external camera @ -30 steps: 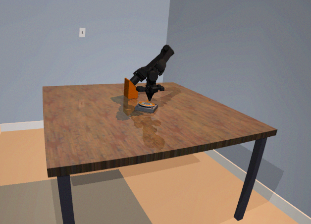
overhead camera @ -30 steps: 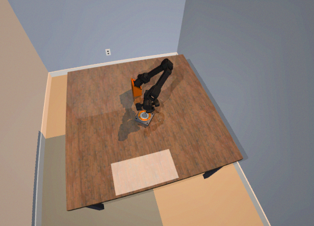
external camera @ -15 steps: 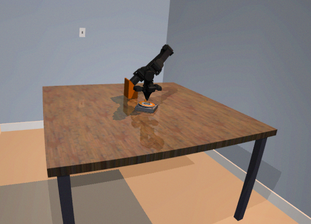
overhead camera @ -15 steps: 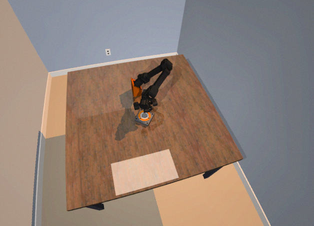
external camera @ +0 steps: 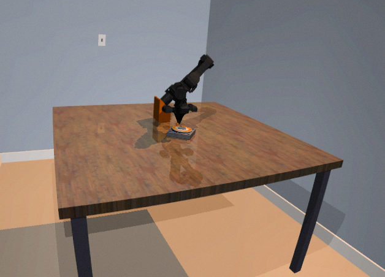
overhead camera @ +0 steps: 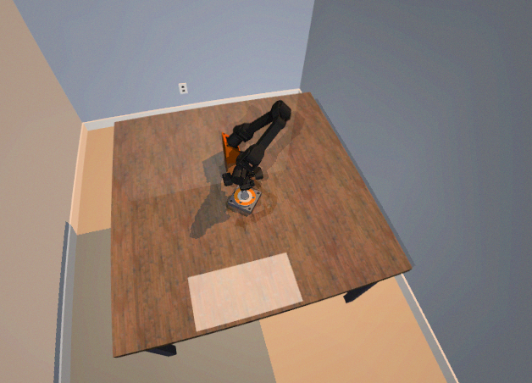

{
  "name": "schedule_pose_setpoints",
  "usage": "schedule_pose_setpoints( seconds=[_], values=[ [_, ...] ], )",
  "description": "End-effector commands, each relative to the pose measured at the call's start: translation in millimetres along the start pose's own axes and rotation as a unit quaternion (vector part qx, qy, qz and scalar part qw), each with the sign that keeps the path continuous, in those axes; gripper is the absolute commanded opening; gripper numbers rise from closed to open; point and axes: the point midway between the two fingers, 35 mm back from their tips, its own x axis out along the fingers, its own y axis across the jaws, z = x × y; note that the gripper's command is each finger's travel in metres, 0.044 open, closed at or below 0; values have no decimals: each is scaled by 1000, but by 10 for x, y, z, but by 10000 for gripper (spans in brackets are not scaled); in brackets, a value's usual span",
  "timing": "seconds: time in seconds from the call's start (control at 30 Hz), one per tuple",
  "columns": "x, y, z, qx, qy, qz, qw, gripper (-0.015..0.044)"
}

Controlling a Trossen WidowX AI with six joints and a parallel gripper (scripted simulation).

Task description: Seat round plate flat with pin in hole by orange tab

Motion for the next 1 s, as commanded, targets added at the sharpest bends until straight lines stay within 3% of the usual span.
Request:
schedule_pose_setpoints(
  seconds=[0.0, 0.97],
  values=[
    [-11, -75, 12, -2, -1, -4, 1000, 0],
    [-21, -322, 95, -3, -2, -5, 1000, 0]
  ],
)
